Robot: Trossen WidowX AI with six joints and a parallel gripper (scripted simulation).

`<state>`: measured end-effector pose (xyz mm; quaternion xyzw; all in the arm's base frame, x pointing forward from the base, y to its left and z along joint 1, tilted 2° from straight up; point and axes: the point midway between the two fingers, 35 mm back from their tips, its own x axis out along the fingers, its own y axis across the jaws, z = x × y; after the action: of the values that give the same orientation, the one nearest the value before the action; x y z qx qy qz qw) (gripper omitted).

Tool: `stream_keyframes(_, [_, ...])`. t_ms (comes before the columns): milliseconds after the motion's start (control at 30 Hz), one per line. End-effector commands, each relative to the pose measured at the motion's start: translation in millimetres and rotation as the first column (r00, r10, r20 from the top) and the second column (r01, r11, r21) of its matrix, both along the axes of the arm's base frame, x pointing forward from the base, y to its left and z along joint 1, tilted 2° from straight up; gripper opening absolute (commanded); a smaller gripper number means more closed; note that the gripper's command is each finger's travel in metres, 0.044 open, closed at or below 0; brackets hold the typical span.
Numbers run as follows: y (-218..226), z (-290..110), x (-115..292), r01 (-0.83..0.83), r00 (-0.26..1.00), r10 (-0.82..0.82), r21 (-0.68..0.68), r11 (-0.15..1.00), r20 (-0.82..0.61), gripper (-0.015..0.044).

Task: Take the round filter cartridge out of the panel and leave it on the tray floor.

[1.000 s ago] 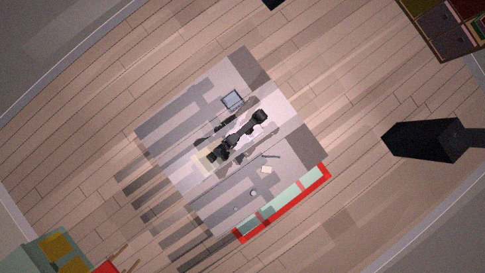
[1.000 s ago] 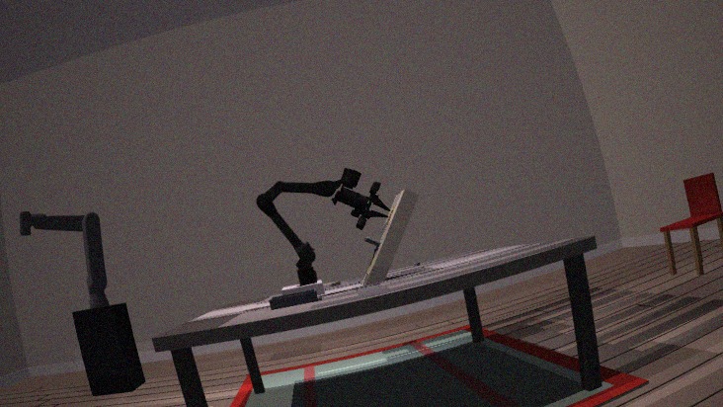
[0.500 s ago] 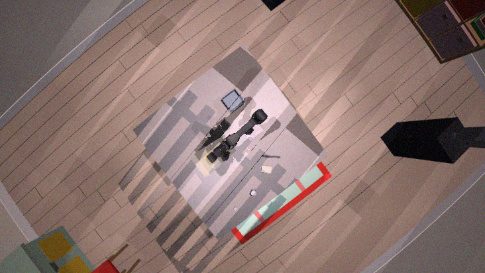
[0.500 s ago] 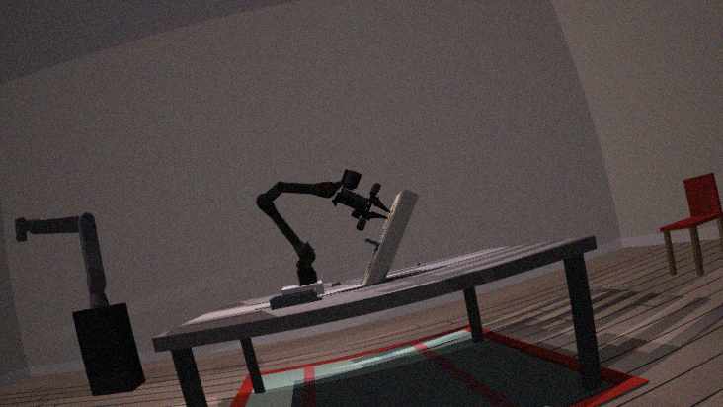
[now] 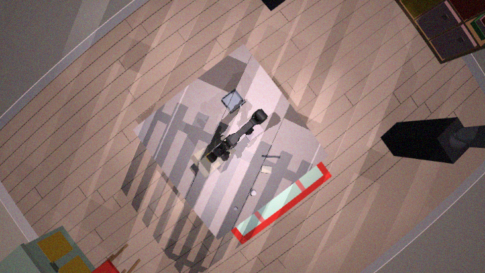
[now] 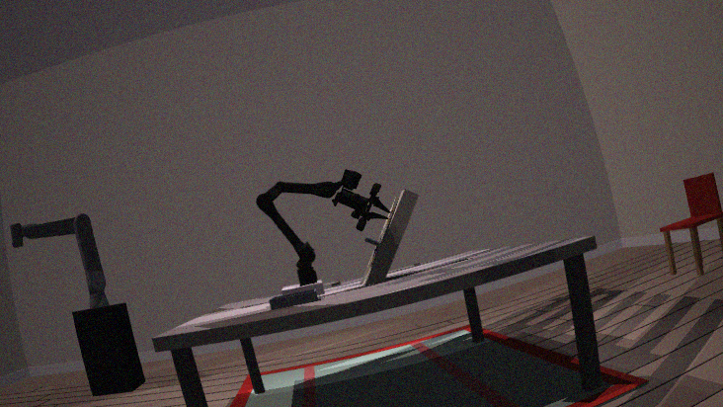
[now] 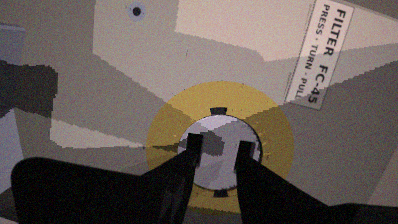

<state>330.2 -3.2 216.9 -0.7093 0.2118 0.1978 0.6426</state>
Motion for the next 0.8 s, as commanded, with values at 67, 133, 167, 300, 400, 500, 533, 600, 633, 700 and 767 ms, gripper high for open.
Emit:
stream_keyframes(67, [0.1, 0.8, 0.9, -0.004, 1.000, 0.004, -0.003, 1.000, -0.003, 0.0106])
stream_keyframes(133, [0.2, 1.1, 1.1, -0.004, 1.000, 0.004, -0.003, 1.000, -0.003, 0.0106])
stream_keyframes(167, [0.2, 1.2, 1.1, -0.004, 1.000, 0.004, -0.003, 1.000, -0.003, 0.0106])
stream_keyframes(300, [0.2, 1.6, 1.4, -0.004, 1.000, 0.004, -0.003, 1.000, -0.003, 0.0106])
stream_keyframes(400, [0.3, 1.6, 1.4, -0.004, 1.000, 0.004, -0.003, 1.000, -0.003, 0.0106])
stream_keyframes(500, [0.2, 1.1, 2.2, -0.004, 1.000, 0.004, -0.003, 1.000, -0.003, 0.0106])
stream_keyframes(533, [0.2, 0.6, 3.0, -0.004, 1.000, 0.004, -0.003, 1.000, -0.003, 0.0106])
stream_keyframes(600, [0.2, -0.1, 3.8, -0.004, 1.000, 0.004, -0.003, 1.000, -0.003, 0.0106])
stream_keyframes(633, [0.2, -0.1, 3.8, -0.004, 1.000, 0.004, -0.003, 1.000, -0.003, 0.0106])
stream_keyframes(700, [0.2, -0.3, 3.8, -0.004, 1.000, 0.004, -0.003, 1.000, -0.003, 0.0106])
stream_keyframes(767, [0.2, -0.4, 3.6, -0.004, 1.000, 0.004, -0.003, 1.000, -0.003, 0.0106])
